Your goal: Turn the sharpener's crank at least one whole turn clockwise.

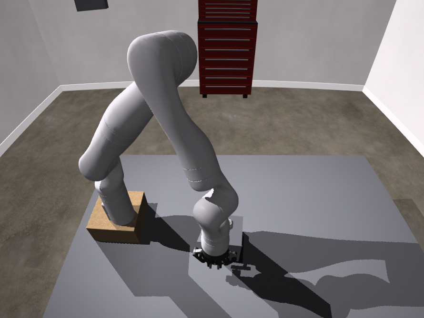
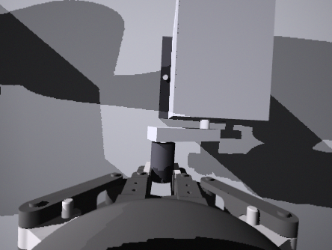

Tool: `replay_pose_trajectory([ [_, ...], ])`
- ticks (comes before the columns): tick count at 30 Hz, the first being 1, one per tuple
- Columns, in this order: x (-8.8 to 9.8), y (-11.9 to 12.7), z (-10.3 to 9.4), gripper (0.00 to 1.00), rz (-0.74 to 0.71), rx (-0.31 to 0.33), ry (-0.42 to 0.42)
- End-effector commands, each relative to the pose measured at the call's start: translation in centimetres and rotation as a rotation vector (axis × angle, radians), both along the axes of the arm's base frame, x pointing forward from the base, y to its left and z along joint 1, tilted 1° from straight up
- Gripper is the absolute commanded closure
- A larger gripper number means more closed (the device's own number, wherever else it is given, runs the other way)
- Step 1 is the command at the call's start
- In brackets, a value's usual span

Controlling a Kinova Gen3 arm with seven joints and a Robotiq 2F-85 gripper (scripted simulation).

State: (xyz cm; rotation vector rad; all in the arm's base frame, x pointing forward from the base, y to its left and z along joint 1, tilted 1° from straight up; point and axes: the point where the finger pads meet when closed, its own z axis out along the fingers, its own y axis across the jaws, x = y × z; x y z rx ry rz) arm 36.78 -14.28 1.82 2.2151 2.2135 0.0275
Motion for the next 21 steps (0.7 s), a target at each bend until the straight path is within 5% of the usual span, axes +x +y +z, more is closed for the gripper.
replay_pose_trajectory([
  [1, 0.3, 0.0, 0.5, 1.00, 0.001, -0.002, -0.005],
  [21, 3.4, 0.0, 2.7, 1.00, 0.001, -0.002, -0.005],
])
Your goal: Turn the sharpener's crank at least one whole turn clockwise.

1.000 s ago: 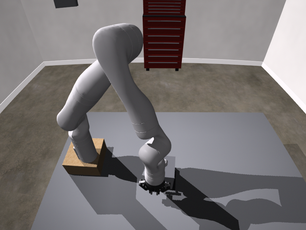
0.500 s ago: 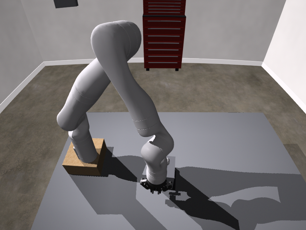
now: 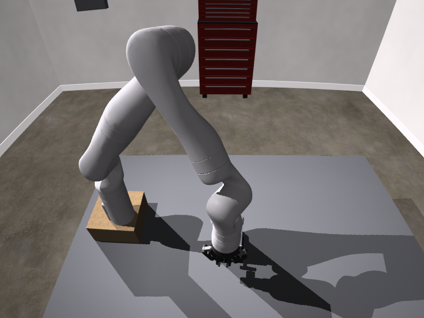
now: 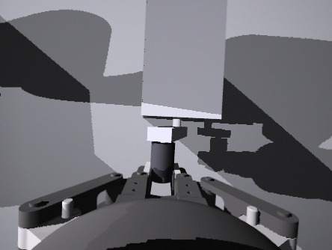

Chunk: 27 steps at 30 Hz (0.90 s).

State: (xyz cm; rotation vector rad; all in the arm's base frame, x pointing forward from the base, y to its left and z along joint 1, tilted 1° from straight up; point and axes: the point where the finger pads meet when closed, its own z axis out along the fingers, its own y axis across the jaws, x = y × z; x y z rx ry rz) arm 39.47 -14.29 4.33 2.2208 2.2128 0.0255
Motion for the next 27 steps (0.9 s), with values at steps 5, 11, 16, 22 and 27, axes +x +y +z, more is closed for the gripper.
replay_pose_trajectory([
  [5, 1.39, -0.02, 0.31, 1.00, 0.004, -0.003, -0.008],
  [11, 1.62, -0.02, 0.32, 1.00, 0.004, -0.003, -0.008],
  [16, 1.66, -0.01, 0.32, 1.00, 0.004, -0.003, -0.008],
  [22, 1.66, -0.01, 0.32, 1.00, 0.004, -0.003, -0.008],
  [27, 1.66, -0.01, 0.32, 1.00, 0.004, -0.003, -0.008],
])
